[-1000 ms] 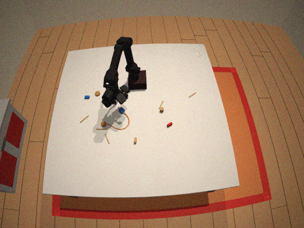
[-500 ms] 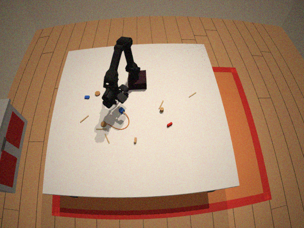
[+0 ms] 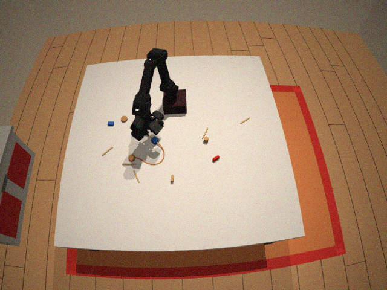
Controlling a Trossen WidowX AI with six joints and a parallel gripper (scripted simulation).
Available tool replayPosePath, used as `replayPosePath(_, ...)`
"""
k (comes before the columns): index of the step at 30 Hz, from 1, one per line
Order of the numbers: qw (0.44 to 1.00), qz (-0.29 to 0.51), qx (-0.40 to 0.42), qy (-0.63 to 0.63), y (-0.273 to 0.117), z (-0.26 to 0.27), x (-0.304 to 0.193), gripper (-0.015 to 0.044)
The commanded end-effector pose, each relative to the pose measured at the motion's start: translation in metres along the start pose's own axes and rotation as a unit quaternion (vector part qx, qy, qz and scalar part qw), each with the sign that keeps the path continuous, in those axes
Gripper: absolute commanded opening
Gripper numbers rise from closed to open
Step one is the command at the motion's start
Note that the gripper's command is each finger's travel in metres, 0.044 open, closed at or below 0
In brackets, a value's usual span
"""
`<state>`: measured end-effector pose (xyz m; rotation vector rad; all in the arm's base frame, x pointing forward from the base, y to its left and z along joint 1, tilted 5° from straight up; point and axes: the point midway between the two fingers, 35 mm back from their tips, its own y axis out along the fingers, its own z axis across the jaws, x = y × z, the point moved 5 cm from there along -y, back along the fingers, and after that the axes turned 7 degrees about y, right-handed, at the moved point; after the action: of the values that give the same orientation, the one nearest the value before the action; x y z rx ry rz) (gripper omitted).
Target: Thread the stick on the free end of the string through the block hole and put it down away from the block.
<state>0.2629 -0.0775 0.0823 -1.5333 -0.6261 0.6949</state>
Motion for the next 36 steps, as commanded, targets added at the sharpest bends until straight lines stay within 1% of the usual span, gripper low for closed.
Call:
replayPosePath(1,1.000,0.005,0.004,-0.002,0.010,0.001,-0.001,0.0124)
replayPosePath(27,1.000,0.005,0.004,-0.003,0.053,0.005,-0.003,0.0124)
replayPosePath(36,1.000,0.005,0.004,-0.003,0.055,0.005,-0.003,0.0124)
